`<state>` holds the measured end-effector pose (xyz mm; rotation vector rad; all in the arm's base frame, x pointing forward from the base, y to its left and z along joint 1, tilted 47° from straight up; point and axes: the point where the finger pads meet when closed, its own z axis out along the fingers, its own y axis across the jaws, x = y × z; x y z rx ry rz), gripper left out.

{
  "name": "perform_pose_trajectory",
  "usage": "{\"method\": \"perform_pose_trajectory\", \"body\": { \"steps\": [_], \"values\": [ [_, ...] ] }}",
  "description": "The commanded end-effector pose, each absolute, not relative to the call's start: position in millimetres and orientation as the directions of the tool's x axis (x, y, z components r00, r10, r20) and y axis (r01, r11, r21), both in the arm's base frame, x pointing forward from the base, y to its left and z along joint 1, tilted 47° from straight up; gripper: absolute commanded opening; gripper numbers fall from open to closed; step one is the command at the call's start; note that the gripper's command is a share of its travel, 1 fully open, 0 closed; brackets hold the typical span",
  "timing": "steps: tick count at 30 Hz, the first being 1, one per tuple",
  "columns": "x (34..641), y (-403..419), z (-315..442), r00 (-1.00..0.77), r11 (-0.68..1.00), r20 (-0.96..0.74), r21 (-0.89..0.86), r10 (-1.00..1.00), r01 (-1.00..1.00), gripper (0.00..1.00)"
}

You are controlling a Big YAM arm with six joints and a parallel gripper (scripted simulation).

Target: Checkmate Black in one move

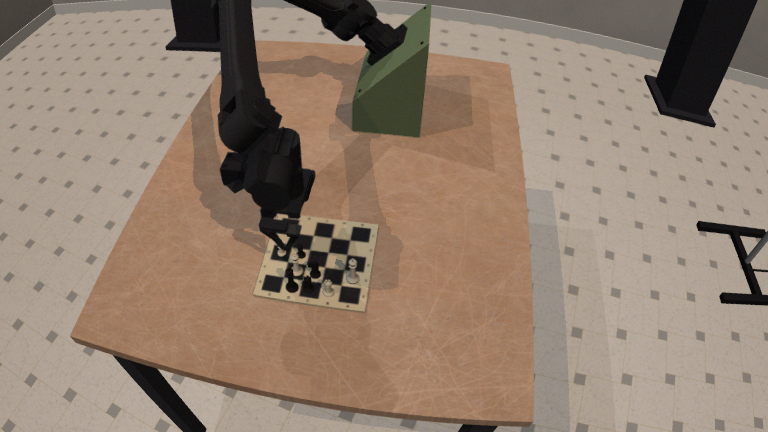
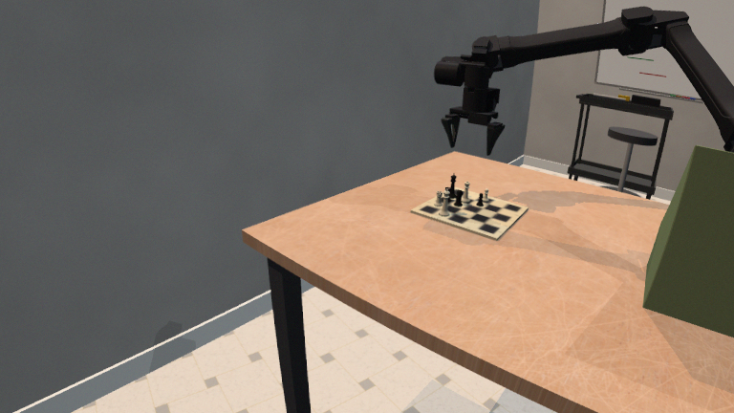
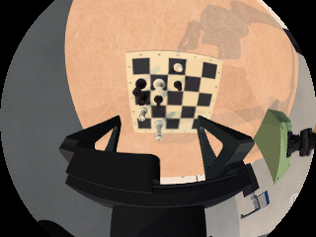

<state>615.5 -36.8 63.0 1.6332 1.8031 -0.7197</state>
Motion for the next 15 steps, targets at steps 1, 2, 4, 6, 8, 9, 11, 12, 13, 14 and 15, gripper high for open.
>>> {"method": "perform_pose_trajectory", "body": {
  "steps": [1, 2, 4, 6, 8, 9, 11, 12, 13, 14, 15],
  "values": [
    [628.4, -11.0, 102.9, -0.024, 0.110, -0.732, 0.070, 0.681, 0.991, 1.00],
    [627.9, -7.8, 105.8, -0.024, 0.110, -0.732, 0.070, 0.681, 0.991, 1.00],
    [626.8, -1.3, 111.8, -0.024, 0.110, -0.731, 0.070, 0.682, 0.991, 1.00],
    [626.8, -1.3, 111.8, -0.024, 0.110, -0.731, 0.070, 0.682, 0.991, 1.00],
    [625.4, -15.7, 111.3, -0.009, 0.077, -0.732, 0.060, 0.681, 0.995, 1.00],
    [625.1, -1.7, 113.0, -0.022, 0.095, -0.732, 0.059, 0.681, 0.994, 1.00],
    [624.4, 13.0, 122.9, -0.026, 0.110, -0.730, 0.067, 0.683, 0.992, 1.00],
    [624.0, 15.1, 126.9, -0.023, 0.110, -0.730, 0.071, 0.683, 0.991, 1.00],
    [623.7, 16.8, 128.3, -0.024, 0.110, -0.730, 0.070, 0.683, 0.991, 1.00],
    [623.5, 18.3, 128.0, -0.026, 0.110, -0.730, 0.068, 0.683, 0.992, 1.00],
    [623.3, 19.4, 126.9, -0.028, 0.110, -0.731, 0.064, 0.682, 0.992, 1.00]
  ]
}}
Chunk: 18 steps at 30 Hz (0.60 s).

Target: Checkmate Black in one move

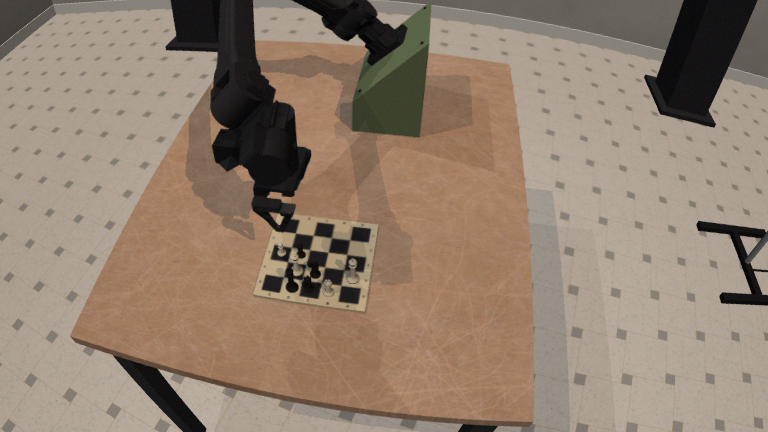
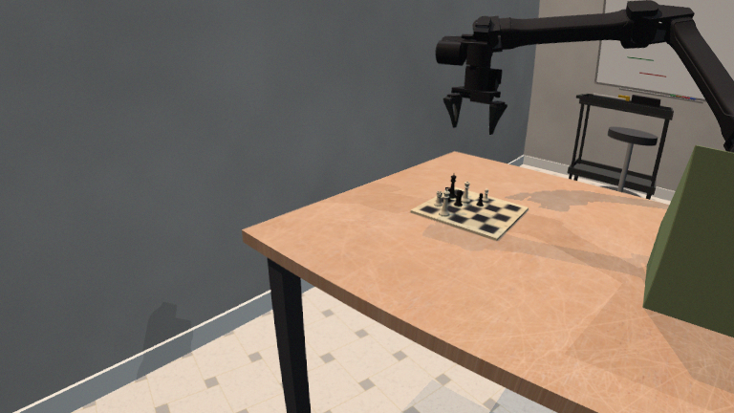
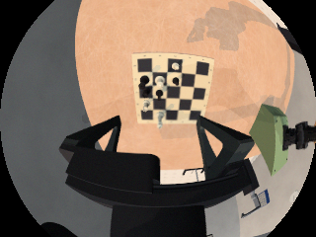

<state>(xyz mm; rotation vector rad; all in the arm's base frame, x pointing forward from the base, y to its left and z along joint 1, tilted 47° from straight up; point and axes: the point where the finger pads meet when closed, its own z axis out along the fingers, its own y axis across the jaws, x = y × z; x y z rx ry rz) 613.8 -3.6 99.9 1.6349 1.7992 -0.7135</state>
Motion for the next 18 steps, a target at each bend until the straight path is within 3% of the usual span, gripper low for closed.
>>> {"method": "perform_pose_trajectory", "body": {
  "steps": [1, 4, 18],
  "values": [
    [623.1, 20.3, 126.5, -0.030, 0.110, -0.731, 0.062, 0.682, 0.992, 1.00],
    [617.1, -7.9, 120.8, -0.013, 0.065, -0.733, 0.043, 0.680, 0.997, 1.00],
    [619.5, 3.4, 118.4, -0.024, 0.086, -0.732, 0.048, 0.680, 0.995, 1.00]
  ]
}}
